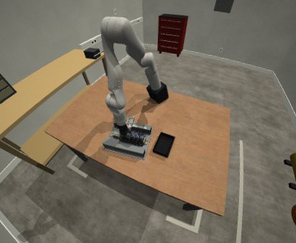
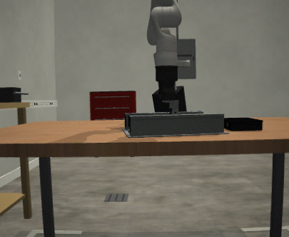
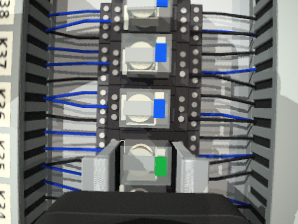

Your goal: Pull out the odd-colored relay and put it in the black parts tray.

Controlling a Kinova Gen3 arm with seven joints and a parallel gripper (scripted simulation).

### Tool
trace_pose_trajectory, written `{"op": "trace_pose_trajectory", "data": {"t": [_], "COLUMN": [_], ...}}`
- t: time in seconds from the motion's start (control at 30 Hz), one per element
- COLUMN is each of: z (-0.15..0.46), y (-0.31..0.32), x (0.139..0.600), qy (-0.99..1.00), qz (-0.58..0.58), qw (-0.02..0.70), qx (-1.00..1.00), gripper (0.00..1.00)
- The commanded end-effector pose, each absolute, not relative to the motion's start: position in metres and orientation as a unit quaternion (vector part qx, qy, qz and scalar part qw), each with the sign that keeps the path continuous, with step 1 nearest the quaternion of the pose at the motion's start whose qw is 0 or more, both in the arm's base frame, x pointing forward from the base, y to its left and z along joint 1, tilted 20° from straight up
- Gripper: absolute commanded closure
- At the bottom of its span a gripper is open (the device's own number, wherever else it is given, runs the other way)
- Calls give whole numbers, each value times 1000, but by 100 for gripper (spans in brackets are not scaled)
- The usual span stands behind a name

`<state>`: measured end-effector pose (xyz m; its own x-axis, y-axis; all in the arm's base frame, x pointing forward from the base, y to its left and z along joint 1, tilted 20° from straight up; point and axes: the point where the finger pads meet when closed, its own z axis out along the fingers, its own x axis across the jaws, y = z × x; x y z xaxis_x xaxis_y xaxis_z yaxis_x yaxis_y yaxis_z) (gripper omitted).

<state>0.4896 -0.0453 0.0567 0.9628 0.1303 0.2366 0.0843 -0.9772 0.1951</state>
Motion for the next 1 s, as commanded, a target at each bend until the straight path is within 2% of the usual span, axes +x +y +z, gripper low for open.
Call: {"op": "trace_pose_trajectory", "data": {"t": [0.0,0.97], "z": [58,59], "y": [-43,-43], "x": [493,494], "qy": [49,47], "qz": [124,102], "qw": [91,92], "qx": [987,989], "gripper": [100,100]}}
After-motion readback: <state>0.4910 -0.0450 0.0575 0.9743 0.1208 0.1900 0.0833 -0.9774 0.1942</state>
